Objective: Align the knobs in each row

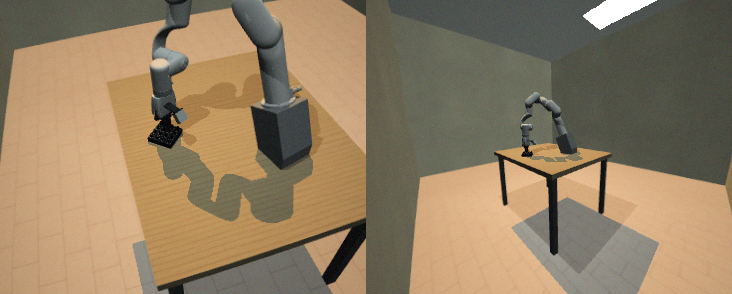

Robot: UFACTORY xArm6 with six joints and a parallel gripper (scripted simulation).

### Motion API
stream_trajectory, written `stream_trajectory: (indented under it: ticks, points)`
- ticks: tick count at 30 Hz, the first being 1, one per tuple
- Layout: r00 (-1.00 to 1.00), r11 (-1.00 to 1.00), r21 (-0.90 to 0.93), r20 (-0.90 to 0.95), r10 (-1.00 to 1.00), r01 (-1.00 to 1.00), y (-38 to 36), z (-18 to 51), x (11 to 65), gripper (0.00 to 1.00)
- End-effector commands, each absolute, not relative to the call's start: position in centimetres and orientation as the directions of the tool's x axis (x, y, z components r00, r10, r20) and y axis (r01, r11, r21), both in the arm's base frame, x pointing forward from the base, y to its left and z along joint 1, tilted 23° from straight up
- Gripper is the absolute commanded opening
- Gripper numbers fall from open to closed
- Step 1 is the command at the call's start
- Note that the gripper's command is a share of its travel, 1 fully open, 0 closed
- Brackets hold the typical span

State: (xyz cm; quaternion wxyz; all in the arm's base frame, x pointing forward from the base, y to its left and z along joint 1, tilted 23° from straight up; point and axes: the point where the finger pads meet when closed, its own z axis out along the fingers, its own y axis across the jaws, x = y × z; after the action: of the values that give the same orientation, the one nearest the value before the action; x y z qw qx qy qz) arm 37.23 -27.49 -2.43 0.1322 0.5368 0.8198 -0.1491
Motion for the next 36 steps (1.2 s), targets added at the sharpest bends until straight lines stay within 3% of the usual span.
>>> stream_trajectory:
  ticks: [1, 23, 36]
  points:
    - [-0.388, 0.380, -0.101, -0.379, 0.840, 0.920, -27.52, -2.33, 37.34, 0.08]
    - [-0.380, 0.372, -0.097, -0.380, 0.844, 0.923, -27.52, -2.33, 37.34, 0.08]
    - [-0.275, 0.276, -0.054, -0.388, 0.880, 0.960, -27.52, -2.33, 37.34, 0.08]
